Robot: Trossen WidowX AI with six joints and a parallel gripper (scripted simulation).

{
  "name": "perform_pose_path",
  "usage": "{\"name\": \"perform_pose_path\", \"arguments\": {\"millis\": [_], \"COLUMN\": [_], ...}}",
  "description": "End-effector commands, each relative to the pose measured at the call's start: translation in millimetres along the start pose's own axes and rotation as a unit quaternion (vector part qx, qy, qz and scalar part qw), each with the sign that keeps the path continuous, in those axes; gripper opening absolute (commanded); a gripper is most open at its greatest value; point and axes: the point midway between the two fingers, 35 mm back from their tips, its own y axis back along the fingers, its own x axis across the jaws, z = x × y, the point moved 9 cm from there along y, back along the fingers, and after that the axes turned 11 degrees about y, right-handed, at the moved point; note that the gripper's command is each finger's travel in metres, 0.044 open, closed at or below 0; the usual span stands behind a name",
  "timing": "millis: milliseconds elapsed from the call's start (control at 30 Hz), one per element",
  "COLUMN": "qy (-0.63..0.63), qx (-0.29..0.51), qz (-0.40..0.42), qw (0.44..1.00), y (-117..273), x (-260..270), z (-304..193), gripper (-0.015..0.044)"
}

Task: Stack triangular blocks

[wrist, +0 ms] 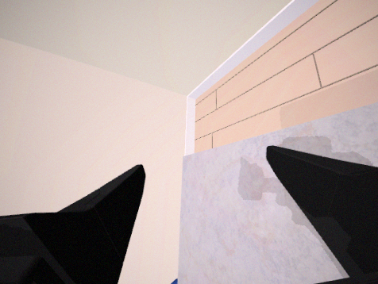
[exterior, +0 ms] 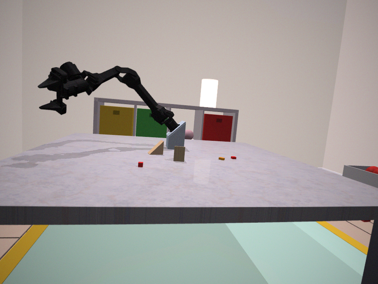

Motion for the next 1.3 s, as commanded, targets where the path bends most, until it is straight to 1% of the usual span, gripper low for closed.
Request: {"name": "perform_pose_path", "arguments": {"millis": [0,167,333,500,700,833,933,1000,1033,1267], "qy": [0.009,0.034,0.082,0.153,0.286,0.389,0.497,0.567,0.585,0.591], "qx": [0.093,0.207,0.319,0.418,0.520,0.561,0.578,0.576,0.574,0.573], "qz": [-0.012,-0.027,-0.038,-0.045,-0.050,-0.048,-0.042,-0.037,-0.035,-0.034], "qw": [0.996,0.977,0.943,0.894,0.803,0.729,0.645,0.588,0.572,0.567], "y": [-8.4,-7.9,8.0,37.7,93.4,136.8,181.8,209.9,217.3,219.8], "x": [19.2,45.7,75.3,102.7,130.7,143.2,150.9,153.8,154.3,154.5], "z": [-51.7,-115.4,-179.8,-238.5,-305.5,-339.4,-364.6,-376.3,-378.9,-379.8], "gripper": [0.0440,0.0440,0.0440,0.0440,0.0440,0.0440,0.0440,0.0440,0.0440,0.0440]}}
